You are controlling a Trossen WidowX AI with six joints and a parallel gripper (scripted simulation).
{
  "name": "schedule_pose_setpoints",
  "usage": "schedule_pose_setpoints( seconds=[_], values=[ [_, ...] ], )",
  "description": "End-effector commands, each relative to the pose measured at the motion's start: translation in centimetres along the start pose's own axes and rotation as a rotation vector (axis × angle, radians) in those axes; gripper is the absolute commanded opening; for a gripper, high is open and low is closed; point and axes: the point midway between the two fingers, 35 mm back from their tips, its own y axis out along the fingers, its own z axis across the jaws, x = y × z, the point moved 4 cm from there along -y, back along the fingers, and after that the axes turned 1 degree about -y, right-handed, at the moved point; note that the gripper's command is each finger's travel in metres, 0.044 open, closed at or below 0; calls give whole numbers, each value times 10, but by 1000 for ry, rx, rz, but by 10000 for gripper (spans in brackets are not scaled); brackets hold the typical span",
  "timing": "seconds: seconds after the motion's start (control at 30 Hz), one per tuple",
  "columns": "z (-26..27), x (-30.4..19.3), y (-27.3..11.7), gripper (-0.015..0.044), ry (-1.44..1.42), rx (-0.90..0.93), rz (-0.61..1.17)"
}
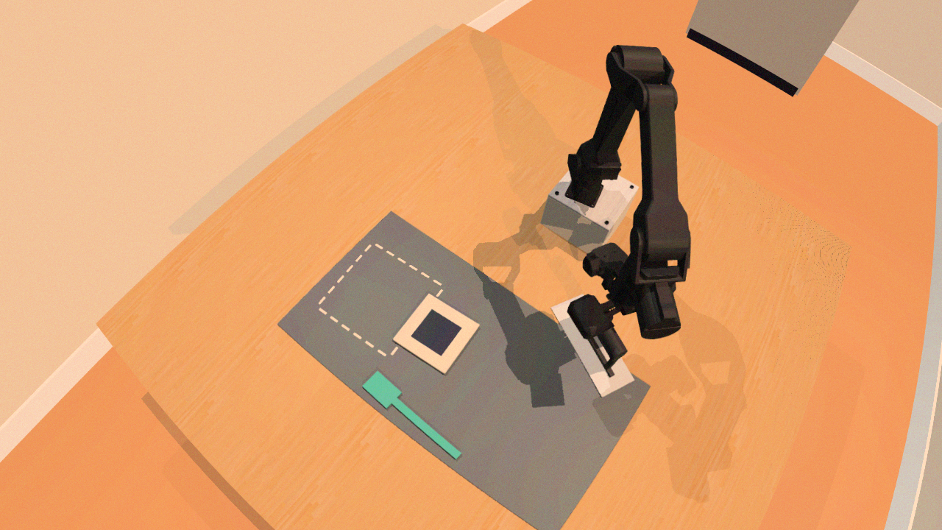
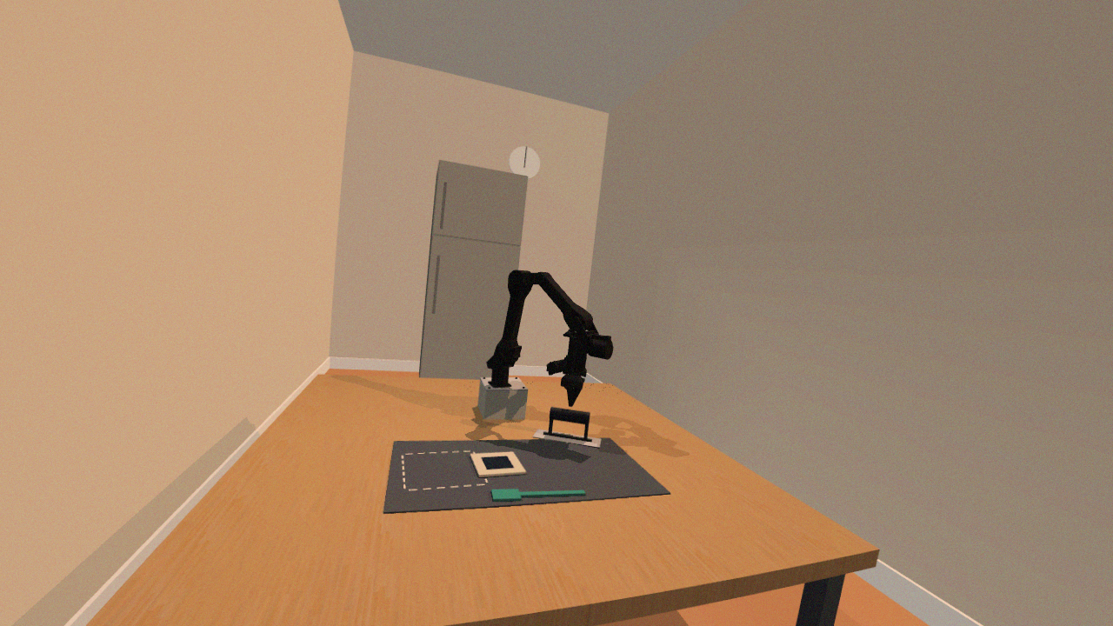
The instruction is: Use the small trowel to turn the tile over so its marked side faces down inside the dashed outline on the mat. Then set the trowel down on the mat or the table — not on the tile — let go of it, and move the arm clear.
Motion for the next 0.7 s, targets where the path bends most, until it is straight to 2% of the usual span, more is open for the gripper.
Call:
schedule_pose_setpoints(
  seconds=[0.0,0.67],
  values=[
    [0,1,0,270,39,-1,-2],
    [0,0,29,270,39,-1,-3]
  ],
)
